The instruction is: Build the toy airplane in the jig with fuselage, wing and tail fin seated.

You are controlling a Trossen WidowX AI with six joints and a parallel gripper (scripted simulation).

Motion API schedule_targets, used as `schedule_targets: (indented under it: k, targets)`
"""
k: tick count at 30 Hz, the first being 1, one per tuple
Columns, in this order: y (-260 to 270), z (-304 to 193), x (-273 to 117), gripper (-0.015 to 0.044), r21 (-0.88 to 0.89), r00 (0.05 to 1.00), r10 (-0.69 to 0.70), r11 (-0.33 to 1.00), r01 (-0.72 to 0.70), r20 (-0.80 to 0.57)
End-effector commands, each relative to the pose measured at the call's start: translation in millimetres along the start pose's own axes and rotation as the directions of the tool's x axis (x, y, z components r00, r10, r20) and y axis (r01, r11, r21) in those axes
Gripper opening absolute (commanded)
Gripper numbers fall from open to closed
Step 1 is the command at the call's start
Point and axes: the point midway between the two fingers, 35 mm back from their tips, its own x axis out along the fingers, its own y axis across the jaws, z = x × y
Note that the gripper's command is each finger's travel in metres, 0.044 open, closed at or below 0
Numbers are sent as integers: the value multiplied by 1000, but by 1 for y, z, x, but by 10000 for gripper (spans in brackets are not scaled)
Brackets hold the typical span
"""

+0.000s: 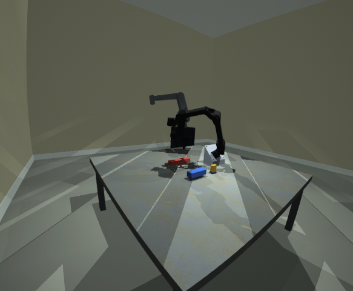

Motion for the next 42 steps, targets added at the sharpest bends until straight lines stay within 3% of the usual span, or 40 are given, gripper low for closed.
schedule_targets:
  k: [1, 5, 12, 24, 29, 33, 42]
  targets:
    - [1, 0, -2, 440, -15, 1000, 5, 1000, -5, -14]
    - [8, 6, 0, 440, -16, 1000, -1, 1000, 1, -15]
    - [74, 41, 2, 440, 28, 999, -30, 999, 31, -11]
    - [261, 64, 16, 440, -24, 1000, 17, 1000, -17, -13]
    - [263, 64, 18, 440, -25, 1000, 18, 1000, -18, -13]
    - [264, 64, 49, 440, -25, 1000, 19, 999, -19, -13]
    - [265, 63, 66, 440, -25, 1000, 20, 999, -20, -13]
